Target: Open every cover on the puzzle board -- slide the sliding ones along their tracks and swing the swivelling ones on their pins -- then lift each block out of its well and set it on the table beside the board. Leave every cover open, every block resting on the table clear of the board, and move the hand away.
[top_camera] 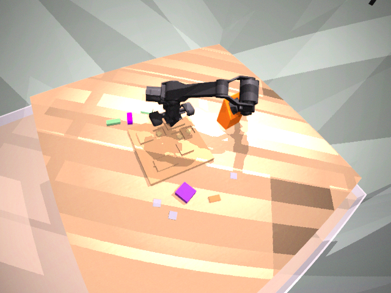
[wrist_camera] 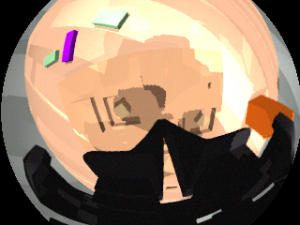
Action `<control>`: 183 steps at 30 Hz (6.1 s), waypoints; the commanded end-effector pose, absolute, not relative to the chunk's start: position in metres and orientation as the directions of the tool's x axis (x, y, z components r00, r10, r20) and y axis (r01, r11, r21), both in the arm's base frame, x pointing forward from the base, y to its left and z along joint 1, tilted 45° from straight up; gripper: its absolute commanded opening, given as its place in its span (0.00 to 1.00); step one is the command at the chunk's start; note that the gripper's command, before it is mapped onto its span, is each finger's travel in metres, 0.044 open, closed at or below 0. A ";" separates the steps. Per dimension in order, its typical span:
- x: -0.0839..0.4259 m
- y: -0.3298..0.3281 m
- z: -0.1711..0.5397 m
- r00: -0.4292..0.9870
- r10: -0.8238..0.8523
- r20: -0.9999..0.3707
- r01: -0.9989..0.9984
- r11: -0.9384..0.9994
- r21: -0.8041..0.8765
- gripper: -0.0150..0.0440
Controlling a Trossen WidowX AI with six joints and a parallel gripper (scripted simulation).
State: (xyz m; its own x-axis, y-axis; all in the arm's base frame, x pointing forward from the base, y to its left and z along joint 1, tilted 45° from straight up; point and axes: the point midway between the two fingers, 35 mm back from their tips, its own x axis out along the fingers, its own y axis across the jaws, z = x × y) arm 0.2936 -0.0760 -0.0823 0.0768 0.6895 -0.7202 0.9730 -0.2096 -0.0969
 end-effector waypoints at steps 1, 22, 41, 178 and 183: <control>0.293 -0.081 -0.078 0.076 0.686 -0.724 0.974 -0.207 -0.093 0.25; 0.325 -0.068 -0.042 0.078 0.681 -0.728 0.979 0.087 0.186 0.25; 0.376 -0.010 0.027 0.081 0.685 -0.724 0.515 0.593 0.619 0.25; 0.377 0.032 -0.012 0.079 0.694 -0.715 0.210 0.690 0.693 0.25; 0.377 0.029 -0.015 0.079 0.694 -0.715 0.210 0.690 0.693 0.25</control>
State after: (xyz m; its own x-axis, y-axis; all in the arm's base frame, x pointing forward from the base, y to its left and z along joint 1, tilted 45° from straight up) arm 0.3779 0.0318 -0.0102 0.0830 0.6965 -0.7127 0.2092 0.6871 0.6958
